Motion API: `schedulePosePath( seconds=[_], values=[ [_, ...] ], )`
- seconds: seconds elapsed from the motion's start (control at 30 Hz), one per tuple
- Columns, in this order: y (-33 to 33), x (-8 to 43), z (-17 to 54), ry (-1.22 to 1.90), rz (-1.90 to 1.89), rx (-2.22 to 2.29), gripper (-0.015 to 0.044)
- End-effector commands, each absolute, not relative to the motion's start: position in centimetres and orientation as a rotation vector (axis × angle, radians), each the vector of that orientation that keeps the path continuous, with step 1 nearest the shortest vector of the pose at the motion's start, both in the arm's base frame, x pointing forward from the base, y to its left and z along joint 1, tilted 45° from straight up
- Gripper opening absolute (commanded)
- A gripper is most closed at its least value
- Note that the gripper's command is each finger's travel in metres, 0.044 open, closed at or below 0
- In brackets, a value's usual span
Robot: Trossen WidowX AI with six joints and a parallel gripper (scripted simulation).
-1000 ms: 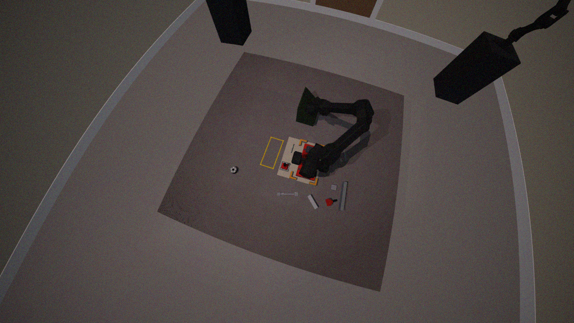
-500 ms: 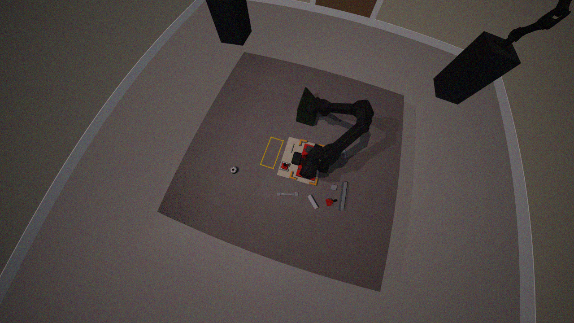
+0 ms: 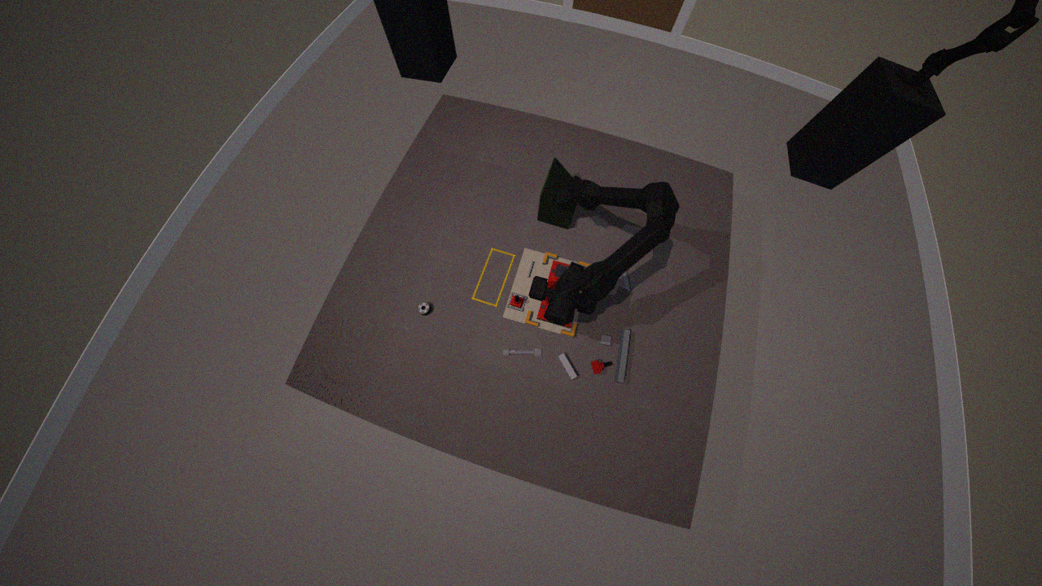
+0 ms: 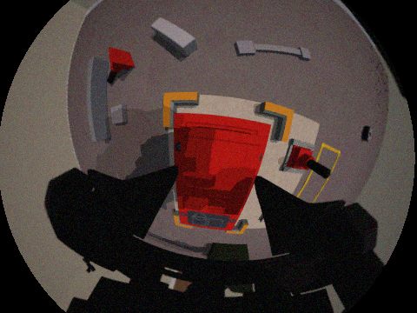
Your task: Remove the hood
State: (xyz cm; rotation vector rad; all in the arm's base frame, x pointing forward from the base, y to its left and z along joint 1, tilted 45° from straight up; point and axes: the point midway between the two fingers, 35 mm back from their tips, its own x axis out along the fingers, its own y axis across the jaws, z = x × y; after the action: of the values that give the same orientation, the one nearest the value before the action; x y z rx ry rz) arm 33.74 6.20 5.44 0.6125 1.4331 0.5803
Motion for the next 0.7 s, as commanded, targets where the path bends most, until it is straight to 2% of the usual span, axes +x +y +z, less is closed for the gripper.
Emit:
schedulePosePath(
  seconds=[0.0, 0.03, 0.13, 0.47, 0.67],
  values=[
    [6.38, 33.78, 5.35, 1.431, 0.581, 0.621, 0.044],
    [6.42, 33.78, 5.32, 1.431, 0.581, 0.621, 0.044],
    [6.27, 33.75, 5.37, 1.433, 0.58, 0.613, 0.0361],
    [6.27, 33.75, 5.37, 1.433, 0.58, 0.613, 0.0295],
    [6.11, 33.74, 5.53, 1.433, 0.58, 0.613, 0.0137]
  ],
)
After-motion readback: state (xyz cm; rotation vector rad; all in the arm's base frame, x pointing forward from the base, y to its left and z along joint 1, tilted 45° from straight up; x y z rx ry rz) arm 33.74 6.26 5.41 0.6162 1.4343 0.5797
